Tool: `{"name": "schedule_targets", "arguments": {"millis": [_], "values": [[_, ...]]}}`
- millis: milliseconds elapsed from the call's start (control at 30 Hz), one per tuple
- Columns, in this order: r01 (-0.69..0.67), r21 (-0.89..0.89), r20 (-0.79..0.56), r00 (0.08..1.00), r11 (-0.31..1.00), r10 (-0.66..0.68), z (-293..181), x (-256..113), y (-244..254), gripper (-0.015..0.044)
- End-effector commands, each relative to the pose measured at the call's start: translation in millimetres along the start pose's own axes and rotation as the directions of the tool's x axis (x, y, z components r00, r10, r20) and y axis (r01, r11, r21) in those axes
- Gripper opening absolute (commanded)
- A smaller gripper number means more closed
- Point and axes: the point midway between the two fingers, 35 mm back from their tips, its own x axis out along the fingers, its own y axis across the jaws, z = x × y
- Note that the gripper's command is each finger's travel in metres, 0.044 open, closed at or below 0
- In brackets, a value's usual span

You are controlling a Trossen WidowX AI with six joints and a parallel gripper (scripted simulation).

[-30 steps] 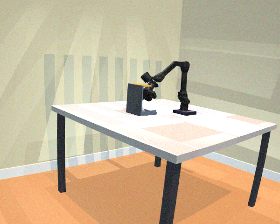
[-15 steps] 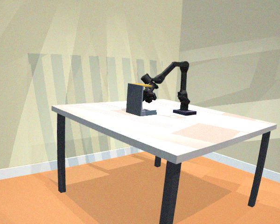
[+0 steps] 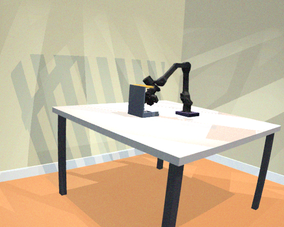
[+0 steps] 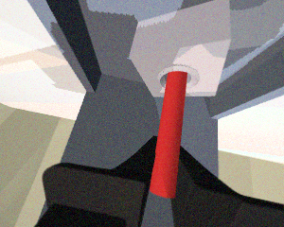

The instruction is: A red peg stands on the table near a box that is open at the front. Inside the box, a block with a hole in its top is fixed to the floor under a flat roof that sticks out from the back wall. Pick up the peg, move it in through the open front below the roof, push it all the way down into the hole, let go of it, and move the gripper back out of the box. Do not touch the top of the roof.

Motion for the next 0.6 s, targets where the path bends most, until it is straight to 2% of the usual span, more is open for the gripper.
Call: {"name": "schedule_targets", "arguments": {"millis": [0,567], "values": [[0.004,0.012,0.017,1.0,1.0,-0.004,8.9,4.7,-0.9,0.0],[0.004,0.012,0.017,1.0,1.0,-0.004,12.7,7.9,-1.0,0.0]]}}
